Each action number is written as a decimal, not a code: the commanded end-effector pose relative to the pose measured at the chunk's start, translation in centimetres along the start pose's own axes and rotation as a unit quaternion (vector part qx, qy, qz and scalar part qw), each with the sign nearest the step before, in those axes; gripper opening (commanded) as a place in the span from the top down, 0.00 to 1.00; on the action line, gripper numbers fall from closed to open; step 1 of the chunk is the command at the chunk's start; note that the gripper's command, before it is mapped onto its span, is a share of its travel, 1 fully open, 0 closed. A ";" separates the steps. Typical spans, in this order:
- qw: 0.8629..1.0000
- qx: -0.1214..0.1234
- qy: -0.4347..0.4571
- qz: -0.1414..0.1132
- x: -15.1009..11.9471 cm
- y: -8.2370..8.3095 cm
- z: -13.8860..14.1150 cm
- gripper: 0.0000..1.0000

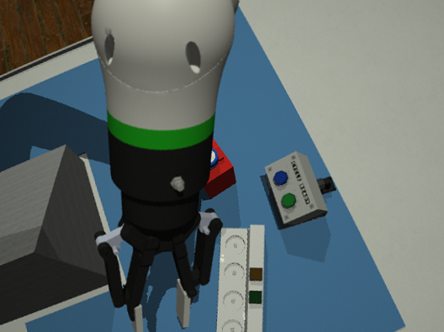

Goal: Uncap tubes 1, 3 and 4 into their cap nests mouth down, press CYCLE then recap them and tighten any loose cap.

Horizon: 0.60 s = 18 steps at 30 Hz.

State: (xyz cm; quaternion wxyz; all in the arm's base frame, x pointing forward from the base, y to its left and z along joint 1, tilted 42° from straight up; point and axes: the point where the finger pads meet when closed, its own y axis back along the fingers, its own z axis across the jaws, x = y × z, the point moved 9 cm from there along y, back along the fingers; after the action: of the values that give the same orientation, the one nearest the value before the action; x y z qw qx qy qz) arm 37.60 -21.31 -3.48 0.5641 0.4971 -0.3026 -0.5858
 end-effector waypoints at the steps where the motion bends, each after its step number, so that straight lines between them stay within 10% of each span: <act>1: 1.000 0.012 0.005 -0.021 -1.3 -0.3 -0.5 0.65; 18: 0.988 0.090 0.032 -0.121 -5.3 -0.7 -2.6 0.65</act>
State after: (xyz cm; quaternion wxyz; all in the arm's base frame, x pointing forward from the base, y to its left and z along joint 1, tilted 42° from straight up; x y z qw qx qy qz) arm 38.75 -16.45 -3.71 0.4716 0.5798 -0.2784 -0.6033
